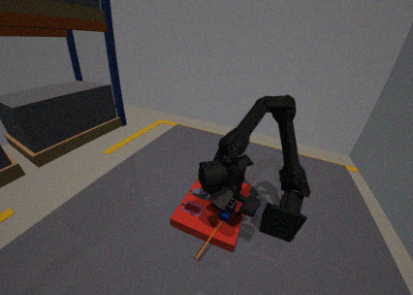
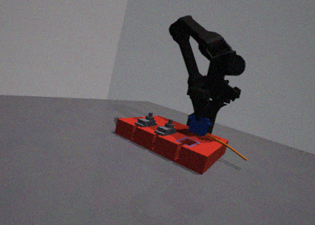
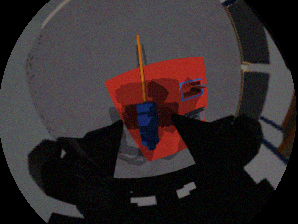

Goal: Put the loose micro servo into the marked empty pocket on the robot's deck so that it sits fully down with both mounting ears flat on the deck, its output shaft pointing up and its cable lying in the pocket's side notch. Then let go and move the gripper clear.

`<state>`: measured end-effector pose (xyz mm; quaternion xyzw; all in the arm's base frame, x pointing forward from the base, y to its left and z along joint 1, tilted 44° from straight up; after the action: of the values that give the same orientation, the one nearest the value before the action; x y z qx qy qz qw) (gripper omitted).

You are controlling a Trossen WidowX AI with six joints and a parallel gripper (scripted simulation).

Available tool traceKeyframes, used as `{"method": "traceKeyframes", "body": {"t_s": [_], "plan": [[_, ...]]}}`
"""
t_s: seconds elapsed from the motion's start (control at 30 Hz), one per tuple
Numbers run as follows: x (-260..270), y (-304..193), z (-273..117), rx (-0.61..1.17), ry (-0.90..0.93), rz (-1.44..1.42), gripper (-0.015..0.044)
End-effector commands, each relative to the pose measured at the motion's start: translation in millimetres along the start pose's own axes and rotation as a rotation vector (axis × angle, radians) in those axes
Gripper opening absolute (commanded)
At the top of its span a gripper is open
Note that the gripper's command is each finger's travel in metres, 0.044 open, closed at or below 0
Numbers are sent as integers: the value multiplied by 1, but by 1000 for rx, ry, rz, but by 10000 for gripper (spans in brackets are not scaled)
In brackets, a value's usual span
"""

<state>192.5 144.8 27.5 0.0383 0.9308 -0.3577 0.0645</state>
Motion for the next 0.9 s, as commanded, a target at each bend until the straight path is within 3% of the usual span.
{"method": "traceKeyframes", "body": {"t_s": [0.0, 0.23, 0.4, 0.53, 0.87], "plan": [[0, -1, 2, 5, -2, -4, 309], [0, -1, 2, 5, -2, -4, 125], [0, -1, 2, 5, -2, -4, 92], [0, 0, -7, 4, -2, -3, 0], [3, -7, -28, 5, -1, -4, 0]]}}
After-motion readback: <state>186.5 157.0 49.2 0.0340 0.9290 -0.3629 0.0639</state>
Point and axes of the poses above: the point midway between the two fingers, 35 mm back from their tips, its own z axis out along the fingers, its own x axis across the jaws, y = z × x, the point moved 9 cm from there along -z, back along the fingers, and after that the axes turned 1 degree about -z, right-handed, at the moved point
